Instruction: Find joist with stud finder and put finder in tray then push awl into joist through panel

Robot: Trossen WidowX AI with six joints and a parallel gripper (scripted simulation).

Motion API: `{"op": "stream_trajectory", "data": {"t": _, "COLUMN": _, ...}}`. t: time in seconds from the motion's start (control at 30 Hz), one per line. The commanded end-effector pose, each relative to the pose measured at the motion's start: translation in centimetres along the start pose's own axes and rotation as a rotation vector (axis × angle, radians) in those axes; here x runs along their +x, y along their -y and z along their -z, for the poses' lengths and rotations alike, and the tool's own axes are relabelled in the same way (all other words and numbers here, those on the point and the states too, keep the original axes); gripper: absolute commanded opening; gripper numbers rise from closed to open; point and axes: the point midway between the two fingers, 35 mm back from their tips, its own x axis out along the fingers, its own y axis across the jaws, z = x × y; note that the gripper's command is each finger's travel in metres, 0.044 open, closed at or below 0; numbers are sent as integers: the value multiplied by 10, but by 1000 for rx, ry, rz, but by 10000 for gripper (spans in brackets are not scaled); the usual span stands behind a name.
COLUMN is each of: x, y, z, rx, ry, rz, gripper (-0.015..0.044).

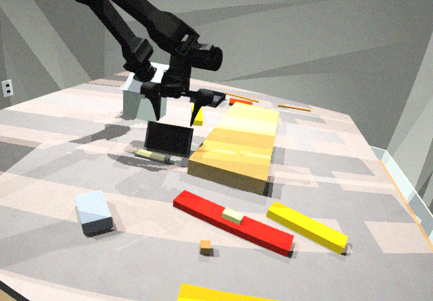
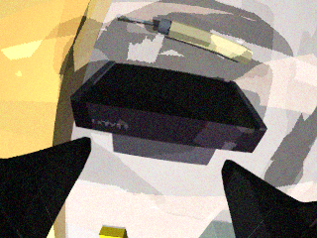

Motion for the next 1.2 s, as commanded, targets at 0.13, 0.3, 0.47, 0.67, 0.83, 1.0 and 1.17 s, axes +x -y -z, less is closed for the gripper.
{"op": "stream_trajectory", "data": {"t": 0.13, "x": 13, "y": 2, "z": 5, "rx": -11, "ry": -10, "rz": 8, "gripper": 440}}
{"op": "stream_trajectory", "data": {"t": 0.3, "x": 21, "y": 2, "z": 6, "rx": -10, "ry": -10, "rz": 8, "gripper": 440}}
{"op": "stream_trajectory", "data": {"t": 0.47, "x": 29, "y": 3, "z": 6, "rx": -12, "ry": -7, "rz": 8, "gripper": 440}}
{"op": "stream_trajectory", "data": {"t": 0.67, "x": 38, "y": 4, "z": 7, "rx": -14, "ry": -2, "rz": 8, "gripper": 440}}
{"op": "stream_trajectory", "data": {"t": 0.83, "x": 40, "y": 5, "z": 7, "rx": -15, "ry": -1, "rz": 9, "gripper": 427}}
{"op": "stream_trajectory", "data": {"t": 1.0, "x": 40, "y": 5, "z": 7, "rx": -15, "ry": -1, "rz": 9, "gripper": 393}}
{"op": "stream_trajectory", "data": {"t": 1.17, "x": 40, "y": 5, "z": 7, "rx": -15, "ry": -1, "rz": 9, "gripper": 360}}
